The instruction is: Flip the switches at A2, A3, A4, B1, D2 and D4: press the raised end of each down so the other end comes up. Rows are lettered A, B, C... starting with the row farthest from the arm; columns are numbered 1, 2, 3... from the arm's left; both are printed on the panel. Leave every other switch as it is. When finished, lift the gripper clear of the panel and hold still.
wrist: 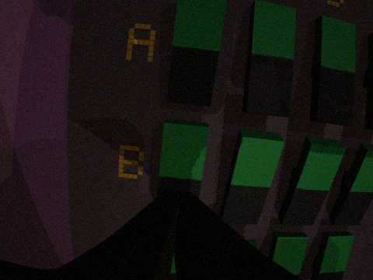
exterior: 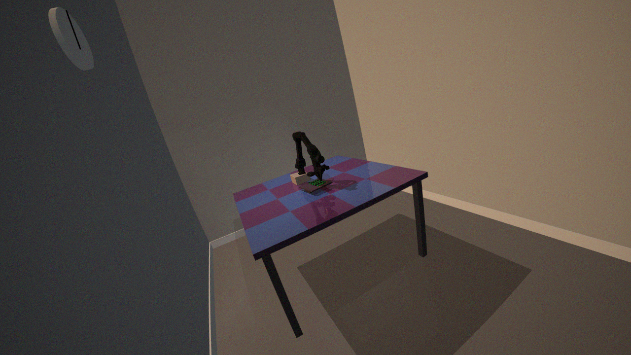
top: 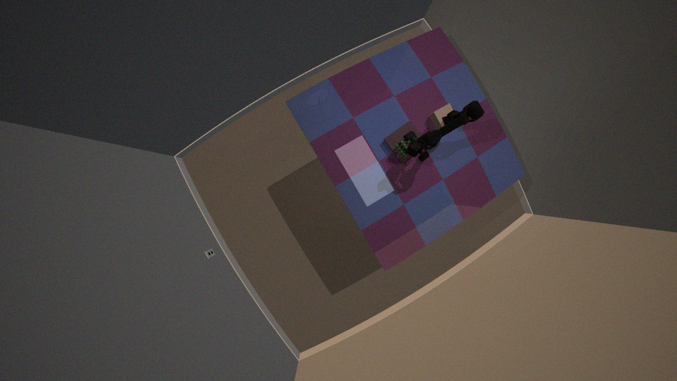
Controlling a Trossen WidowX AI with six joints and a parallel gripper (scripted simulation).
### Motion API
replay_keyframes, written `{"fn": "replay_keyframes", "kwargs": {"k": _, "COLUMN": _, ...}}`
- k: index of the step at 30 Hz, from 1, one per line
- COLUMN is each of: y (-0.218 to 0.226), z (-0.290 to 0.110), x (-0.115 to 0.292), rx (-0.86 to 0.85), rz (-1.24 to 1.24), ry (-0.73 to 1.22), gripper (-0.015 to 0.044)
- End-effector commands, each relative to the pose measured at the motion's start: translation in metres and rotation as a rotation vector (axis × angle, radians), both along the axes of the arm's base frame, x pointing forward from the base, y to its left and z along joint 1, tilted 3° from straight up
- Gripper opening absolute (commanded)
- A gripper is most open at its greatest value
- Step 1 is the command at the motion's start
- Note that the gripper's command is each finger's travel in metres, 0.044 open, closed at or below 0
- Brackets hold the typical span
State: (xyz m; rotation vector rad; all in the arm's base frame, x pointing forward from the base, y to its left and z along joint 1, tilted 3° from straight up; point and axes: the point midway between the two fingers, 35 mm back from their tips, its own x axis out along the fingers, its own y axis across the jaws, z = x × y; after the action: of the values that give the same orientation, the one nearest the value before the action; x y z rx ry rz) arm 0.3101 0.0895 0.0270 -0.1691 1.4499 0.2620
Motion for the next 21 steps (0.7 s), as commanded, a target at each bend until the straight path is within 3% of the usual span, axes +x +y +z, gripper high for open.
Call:
{"fn": "replay_keyframes", "kwargs": {"k": 1, "y": 0.0, "z": -0.002, "x": 0.0, "rx": -0.001, "rz": -0.004, "ry": 0.001, "gripper": 0.0}}
{"fn": "replay_keyframes", "kwargs": {"k": 7, "y": 0.0, "z": 0.002, "x": 0.0, "rx": 0.0, "rz": 0.0, "ry": 0.001, "gripper": 0.0}}
{"fn": "replay_keyframes", "kwargs": {"k": 12, "y": -0.004, "z": 0.061, "x": -0.003, "rx": -0.008, "rz": -0.003, "ry": 0.025, "gripper": 0.0}}
{"fn": "replay_keyframes", "kwargs": {"k": 21, "y": -0.01, "z": 0.063, "x": -0.01, "rx": -0.009, "rz": -0.003, "ry": 0.027, "gripper": 0.0}}
